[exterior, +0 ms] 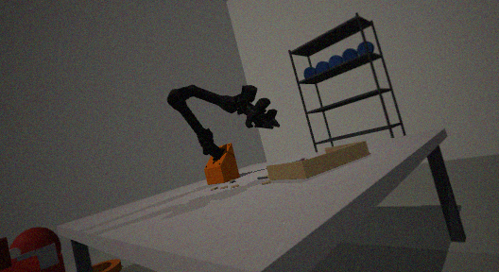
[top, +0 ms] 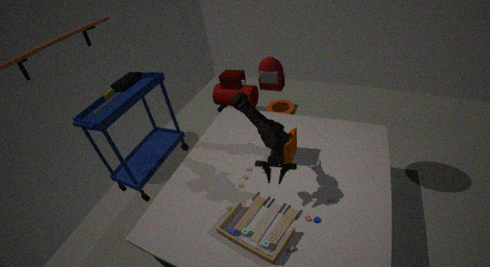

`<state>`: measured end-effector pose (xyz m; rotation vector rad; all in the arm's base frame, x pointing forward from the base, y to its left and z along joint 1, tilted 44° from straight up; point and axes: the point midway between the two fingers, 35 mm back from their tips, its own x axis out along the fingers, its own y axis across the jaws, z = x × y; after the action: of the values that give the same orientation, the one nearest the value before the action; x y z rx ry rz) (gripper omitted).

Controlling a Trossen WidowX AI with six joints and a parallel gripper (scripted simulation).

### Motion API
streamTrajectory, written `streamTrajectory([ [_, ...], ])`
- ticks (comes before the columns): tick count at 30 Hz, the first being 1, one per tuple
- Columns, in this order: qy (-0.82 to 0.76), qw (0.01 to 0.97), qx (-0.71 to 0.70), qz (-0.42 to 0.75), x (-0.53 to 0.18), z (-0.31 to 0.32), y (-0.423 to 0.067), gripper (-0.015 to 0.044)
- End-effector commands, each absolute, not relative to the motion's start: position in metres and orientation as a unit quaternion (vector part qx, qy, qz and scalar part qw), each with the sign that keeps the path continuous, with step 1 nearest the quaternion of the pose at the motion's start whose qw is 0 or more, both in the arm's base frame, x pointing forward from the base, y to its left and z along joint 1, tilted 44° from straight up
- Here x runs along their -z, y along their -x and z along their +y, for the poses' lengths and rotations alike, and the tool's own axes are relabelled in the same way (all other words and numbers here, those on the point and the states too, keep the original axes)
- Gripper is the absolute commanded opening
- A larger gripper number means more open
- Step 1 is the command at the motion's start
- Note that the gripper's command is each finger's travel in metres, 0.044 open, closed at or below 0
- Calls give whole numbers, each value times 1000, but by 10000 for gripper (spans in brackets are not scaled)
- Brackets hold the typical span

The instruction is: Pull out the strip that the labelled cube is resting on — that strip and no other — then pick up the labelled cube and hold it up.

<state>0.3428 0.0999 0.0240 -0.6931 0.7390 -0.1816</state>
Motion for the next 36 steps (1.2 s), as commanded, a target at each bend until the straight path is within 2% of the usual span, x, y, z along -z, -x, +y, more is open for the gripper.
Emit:
streamTrajectory([
  [1,308,858,104,396,-7,106,-361,137],
  [6,282,825,138,470,28,109,-376,6],
  [7,276,817,147,485,35,109,-378,0],
  [21,183,702,323,607,105,96,-393,0],
  [36,180,696,333,610,120,86,-397,0],
])
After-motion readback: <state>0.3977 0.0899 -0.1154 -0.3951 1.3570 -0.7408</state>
